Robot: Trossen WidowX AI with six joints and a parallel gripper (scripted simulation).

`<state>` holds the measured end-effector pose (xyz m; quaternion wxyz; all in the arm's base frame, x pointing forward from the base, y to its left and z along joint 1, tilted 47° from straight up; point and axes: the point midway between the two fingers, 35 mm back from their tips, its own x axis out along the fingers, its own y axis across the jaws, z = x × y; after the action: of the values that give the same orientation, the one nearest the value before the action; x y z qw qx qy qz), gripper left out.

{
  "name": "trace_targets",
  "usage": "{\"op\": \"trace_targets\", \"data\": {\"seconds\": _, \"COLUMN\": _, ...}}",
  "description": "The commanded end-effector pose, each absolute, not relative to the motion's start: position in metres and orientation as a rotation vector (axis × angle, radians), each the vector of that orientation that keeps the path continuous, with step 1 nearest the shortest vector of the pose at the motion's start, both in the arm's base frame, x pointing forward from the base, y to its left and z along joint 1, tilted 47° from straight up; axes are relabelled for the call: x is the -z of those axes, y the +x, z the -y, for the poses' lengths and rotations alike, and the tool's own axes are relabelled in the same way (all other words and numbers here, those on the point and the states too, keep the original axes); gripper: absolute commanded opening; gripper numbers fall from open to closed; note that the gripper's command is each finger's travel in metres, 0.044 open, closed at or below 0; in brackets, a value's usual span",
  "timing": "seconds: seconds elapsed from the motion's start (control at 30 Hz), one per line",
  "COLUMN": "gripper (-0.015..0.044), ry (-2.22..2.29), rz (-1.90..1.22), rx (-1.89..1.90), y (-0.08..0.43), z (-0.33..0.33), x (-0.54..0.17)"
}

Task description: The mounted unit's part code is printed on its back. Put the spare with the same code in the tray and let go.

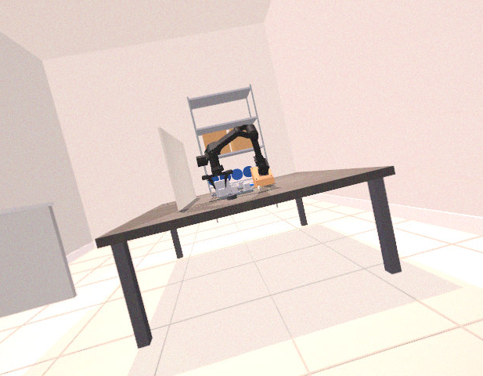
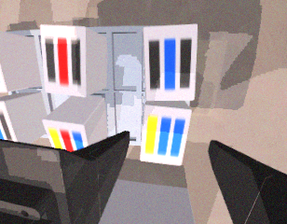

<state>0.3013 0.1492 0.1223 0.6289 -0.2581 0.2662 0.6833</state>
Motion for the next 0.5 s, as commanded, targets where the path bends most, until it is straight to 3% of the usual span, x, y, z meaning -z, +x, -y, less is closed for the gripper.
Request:
{"op": "trace_targets", "data": {"seconds": 0.0, "gripper": 0.0300, "ry": -0.581, "rz": -0.615, "rx": -1.566, "y": 0.300, "z": -0.154, "x": -0.118}}
{"op": "trace_targets", "data": {"seconds": 0.47, "gripper": 0.0300, "ry": -0.578, "rz": -0.612, "rx": -1.568, "y": 0.296, "z": -0.172, "x": -0.103}}
